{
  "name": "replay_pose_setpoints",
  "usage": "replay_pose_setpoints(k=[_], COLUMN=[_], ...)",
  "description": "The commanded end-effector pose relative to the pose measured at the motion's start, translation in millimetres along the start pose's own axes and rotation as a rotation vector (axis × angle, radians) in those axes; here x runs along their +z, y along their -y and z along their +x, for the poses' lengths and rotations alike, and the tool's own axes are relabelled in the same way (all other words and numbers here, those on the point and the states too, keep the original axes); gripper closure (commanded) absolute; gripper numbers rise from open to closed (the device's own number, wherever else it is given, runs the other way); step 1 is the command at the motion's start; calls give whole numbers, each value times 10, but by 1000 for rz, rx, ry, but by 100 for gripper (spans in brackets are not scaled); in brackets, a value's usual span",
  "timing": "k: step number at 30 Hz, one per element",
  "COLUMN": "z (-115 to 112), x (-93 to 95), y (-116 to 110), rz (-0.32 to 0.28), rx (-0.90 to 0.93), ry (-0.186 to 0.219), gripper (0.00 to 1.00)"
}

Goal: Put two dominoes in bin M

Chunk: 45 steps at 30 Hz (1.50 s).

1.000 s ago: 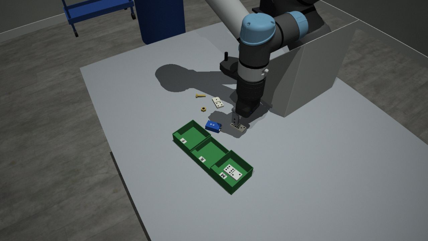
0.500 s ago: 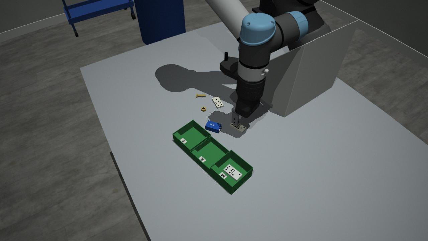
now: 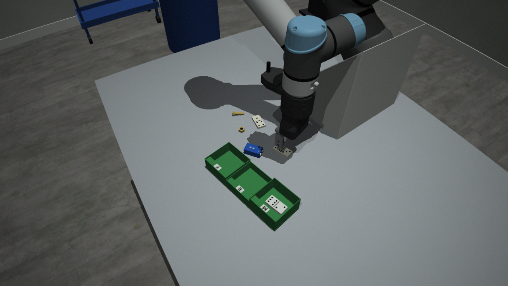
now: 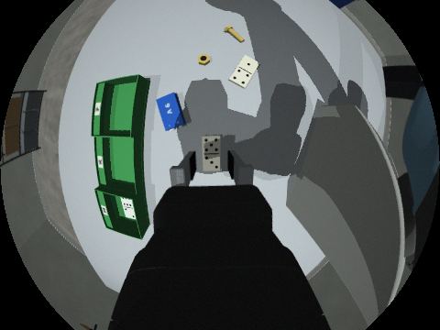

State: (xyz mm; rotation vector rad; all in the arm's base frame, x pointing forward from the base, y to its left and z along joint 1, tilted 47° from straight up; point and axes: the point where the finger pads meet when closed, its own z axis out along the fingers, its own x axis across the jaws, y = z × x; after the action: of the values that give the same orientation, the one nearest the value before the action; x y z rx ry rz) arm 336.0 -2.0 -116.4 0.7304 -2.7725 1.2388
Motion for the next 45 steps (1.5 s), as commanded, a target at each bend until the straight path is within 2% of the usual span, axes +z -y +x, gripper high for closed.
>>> replay_pose_setpoints(k=[1, 42, 45], z=[-27, -34, -34], x=[383, 383, 303], y=[21, 29, 29], rz=[1, 1, 1], rx=[-1, -1, -1], ry=[8, 8, 8], gripper=[21, 21, 21])
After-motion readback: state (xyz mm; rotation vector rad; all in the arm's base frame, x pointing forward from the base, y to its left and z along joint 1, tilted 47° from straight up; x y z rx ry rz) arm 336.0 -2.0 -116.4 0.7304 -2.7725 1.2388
